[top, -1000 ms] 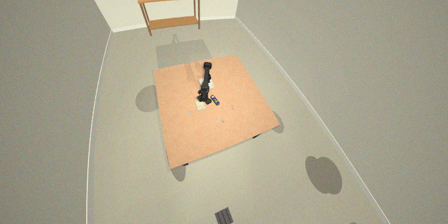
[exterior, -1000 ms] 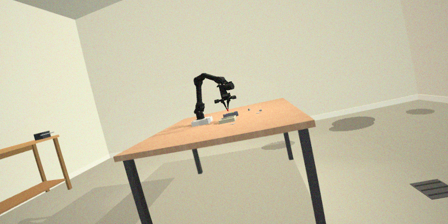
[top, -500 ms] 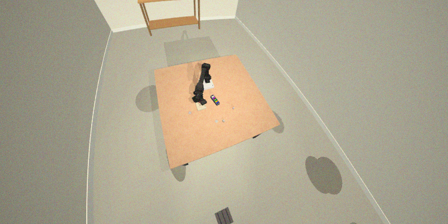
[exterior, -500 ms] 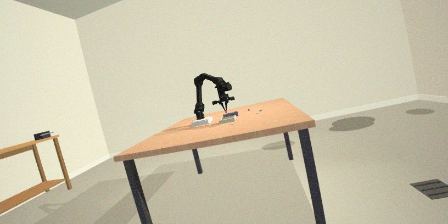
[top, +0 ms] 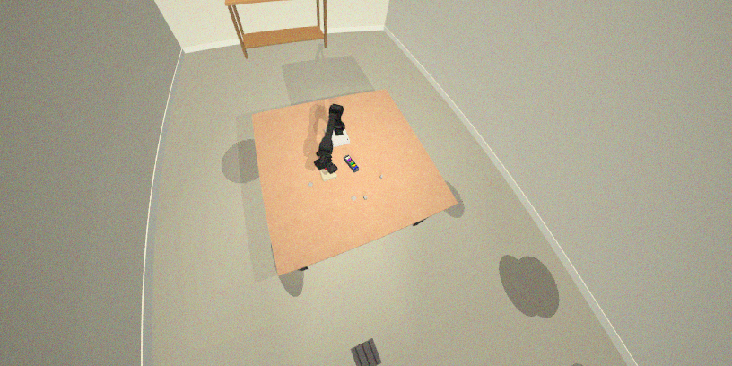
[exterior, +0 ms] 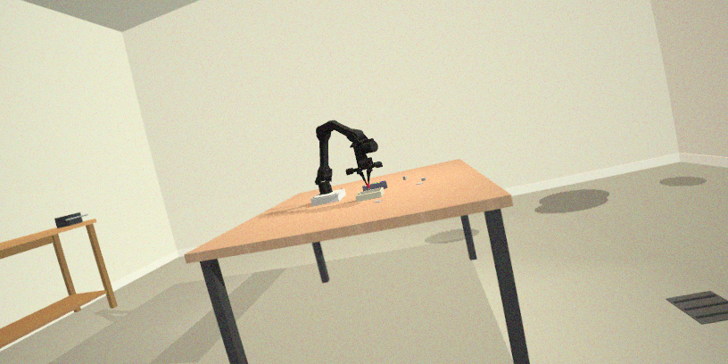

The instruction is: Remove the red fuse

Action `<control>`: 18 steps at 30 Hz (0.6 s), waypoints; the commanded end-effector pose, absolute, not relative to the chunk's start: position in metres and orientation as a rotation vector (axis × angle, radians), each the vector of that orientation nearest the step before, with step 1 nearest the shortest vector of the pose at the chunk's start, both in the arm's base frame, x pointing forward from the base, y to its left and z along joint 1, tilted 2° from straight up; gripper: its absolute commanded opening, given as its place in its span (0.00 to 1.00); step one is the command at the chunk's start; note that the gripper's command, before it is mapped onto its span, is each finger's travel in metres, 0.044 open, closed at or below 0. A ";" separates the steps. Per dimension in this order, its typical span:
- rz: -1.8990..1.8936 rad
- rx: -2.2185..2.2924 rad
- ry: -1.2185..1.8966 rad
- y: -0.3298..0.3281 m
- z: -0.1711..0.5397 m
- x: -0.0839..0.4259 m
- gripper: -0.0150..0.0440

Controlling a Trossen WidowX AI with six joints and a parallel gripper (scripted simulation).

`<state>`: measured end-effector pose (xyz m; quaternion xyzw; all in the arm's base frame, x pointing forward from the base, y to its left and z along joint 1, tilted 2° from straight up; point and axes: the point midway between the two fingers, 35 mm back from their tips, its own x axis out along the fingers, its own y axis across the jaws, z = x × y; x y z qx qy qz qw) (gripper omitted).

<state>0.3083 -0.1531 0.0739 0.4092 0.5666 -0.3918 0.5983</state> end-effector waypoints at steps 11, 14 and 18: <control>-0.909 0.949 1.316 -0.153 0.064 0.308 0.48; -0.909 0.949 1.316 -0.153 0.064 0.308 0.61; -0.909 0.949 1.316 -0.153 0.064 0.308 0.79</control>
